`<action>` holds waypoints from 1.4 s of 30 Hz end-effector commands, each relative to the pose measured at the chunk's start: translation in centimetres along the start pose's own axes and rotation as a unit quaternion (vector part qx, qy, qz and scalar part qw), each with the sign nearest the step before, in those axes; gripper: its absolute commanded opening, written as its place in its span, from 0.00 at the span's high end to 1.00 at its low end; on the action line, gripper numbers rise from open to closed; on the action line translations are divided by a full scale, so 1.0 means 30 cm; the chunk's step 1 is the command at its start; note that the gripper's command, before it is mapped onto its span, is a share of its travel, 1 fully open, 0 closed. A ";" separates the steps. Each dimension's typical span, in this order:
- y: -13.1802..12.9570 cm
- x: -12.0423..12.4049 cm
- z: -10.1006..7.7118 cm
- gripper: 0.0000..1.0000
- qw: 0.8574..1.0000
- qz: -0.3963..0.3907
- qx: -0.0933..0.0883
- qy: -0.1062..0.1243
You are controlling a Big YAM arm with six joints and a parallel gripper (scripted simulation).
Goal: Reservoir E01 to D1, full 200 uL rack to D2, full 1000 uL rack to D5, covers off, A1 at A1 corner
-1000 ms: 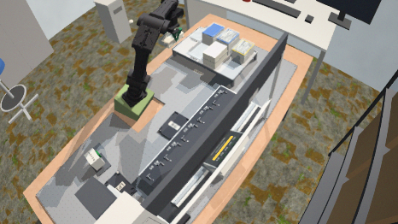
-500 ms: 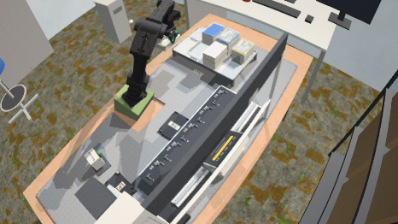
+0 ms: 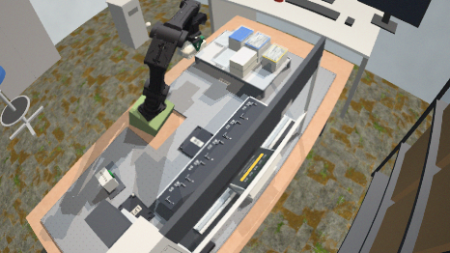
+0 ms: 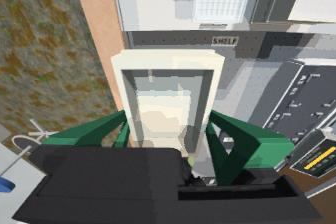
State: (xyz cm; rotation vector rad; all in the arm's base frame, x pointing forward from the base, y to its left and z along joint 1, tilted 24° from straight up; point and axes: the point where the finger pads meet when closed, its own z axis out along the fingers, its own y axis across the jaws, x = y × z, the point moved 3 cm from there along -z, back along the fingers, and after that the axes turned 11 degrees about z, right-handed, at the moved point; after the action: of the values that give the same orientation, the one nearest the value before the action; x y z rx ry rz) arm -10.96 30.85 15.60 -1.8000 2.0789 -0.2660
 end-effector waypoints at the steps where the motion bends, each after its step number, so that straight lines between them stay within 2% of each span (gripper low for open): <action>1: -0.041 -0.022 -0.040 1.00 1.000 -0.003 -0.007 -0.012; 9: -0.087 -0.030 -0.037 1.00 1.000 -0.003 -0.006 -0.012; 10: -0.080 -0.058 -0.062 1.00 1.000 -0.001 -0.014 -0.022; 15: -0.132 -0.041 -0.038 1.00 1.000 -0.002 -0.007 -0.013; 19: -0.161 -0.059 -0.048 1.00 1.000 0.000 -0.009 -0.018; 26: -0.201 -0.056 -0.038 1.00 1.000 -0.002 -0.006 -0.013; 28: -0.215 -0.080 -0.058 1.00 1.000 0.002 -0.010 -0.021; 42: -0.319 -0.132 -0.092 1.00 0.999 0.008 -0.014 -0.034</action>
State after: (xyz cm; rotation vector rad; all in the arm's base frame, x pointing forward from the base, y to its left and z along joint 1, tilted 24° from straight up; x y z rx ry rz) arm -2.88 31.35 19.47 -1.7850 2.0884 -0.2506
